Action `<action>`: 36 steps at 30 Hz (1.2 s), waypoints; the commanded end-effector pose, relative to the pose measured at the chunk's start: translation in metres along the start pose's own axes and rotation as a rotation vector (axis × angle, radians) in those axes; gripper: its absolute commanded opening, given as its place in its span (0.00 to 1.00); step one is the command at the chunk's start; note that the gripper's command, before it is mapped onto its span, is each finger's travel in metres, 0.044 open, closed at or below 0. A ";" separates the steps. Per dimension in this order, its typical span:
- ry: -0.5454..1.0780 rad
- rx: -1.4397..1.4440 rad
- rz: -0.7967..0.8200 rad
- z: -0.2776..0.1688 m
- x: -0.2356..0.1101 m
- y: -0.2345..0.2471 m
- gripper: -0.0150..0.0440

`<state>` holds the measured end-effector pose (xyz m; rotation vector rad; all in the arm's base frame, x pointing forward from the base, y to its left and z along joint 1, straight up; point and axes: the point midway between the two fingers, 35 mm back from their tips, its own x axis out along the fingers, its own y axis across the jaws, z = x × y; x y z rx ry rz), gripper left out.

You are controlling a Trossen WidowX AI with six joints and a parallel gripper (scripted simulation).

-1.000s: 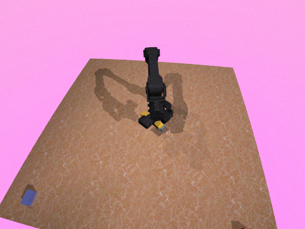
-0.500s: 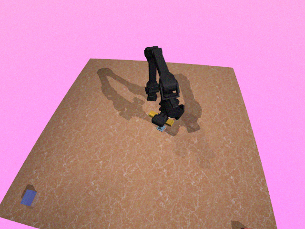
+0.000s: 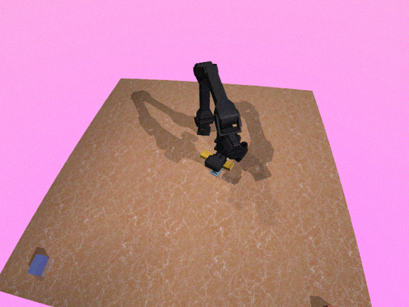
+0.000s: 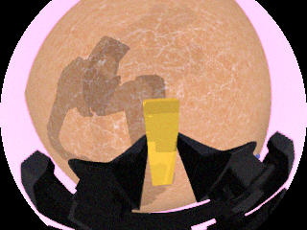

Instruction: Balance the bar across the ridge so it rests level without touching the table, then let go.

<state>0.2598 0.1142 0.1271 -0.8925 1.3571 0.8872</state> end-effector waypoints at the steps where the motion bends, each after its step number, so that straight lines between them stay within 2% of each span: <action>1: 0.000 0.005 -0.001 0.000 0.007 0.000 0.25; 14: 0.000 0.004 0.000 -0.001 0.027 0.001 0.25; 36: 0.000 0.004 0.000 -0.001 0.027 0.001 0.25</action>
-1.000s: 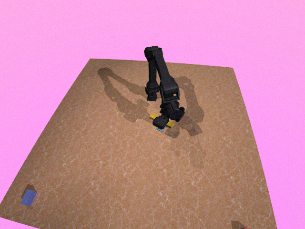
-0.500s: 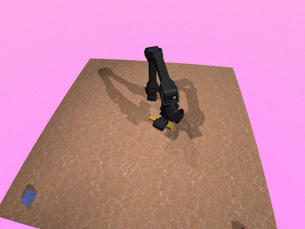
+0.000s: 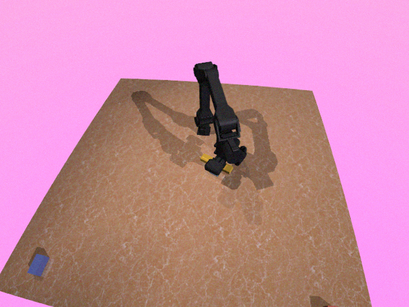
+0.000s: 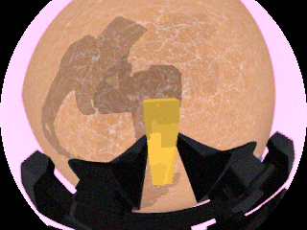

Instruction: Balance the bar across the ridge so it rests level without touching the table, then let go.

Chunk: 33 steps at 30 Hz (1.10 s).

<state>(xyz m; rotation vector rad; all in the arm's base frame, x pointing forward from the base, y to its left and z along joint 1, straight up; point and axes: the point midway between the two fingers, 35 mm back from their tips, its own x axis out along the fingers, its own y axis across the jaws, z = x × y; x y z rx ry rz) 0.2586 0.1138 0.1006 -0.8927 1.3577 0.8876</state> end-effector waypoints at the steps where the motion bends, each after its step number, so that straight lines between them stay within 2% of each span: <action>1: 0.000 0.004 -0.001 0.000 0.001 0.000 0.25; 33: 0.000 0.004 -0.001 0.000 0.004 0.000 0.25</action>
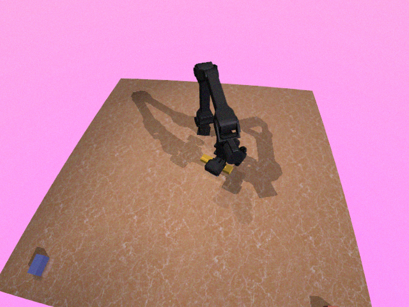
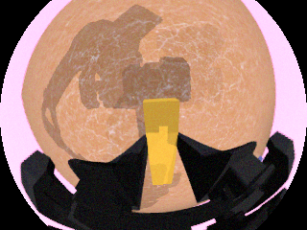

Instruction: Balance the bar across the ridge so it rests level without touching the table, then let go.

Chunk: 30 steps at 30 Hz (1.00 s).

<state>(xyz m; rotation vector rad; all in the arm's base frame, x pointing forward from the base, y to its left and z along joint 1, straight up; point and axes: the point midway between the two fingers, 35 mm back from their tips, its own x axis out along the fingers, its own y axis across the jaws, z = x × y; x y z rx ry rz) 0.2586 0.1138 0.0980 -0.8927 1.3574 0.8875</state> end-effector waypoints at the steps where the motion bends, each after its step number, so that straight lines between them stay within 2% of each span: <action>1: 0.000 0.004 -0.001 0.000 0.001 0.000 0.25; 30: 0.000 0.004 -0.001 0.000 0.003 0.000 0.25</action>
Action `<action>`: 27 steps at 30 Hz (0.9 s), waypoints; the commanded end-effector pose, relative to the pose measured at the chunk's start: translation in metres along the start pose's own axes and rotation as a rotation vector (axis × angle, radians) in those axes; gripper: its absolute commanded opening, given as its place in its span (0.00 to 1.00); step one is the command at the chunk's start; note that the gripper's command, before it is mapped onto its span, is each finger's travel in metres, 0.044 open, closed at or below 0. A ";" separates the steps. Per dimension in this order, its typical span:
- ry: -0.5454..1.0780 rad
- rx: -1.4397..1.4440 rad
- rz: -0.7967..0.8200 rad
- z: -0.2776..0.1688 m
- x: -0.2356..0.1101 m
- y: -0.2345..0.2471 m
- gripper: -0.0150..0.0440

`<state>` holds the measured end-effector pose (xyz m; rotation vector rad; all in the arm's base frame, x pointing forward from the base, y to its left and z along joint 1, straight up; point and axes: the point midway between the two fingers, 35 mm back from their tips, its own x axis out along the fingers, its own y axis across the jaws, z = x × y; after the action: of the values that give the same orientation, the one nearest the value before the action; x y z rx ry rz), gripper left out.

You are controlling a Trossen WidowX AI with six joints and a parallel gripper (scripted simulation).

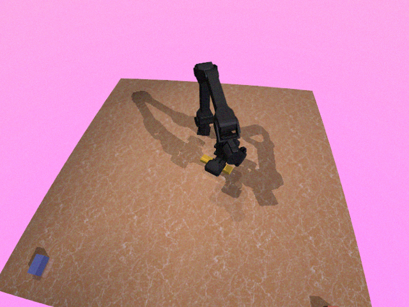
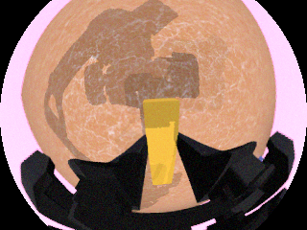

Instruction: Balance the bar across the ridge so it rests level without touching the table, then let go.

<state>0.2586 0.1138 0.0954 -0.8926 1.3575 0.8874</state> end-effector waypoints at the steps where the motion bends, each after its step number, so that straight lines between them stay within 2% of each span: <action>1: 0.000 0.004 -0.001 0.000 0.001 0.000 0.25; 27: 0.000 0.004 -0.001 0.000 0.003 0.000 0.25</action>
<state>0.2586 0.1136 0.0935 -0.8926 1.3573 0.8868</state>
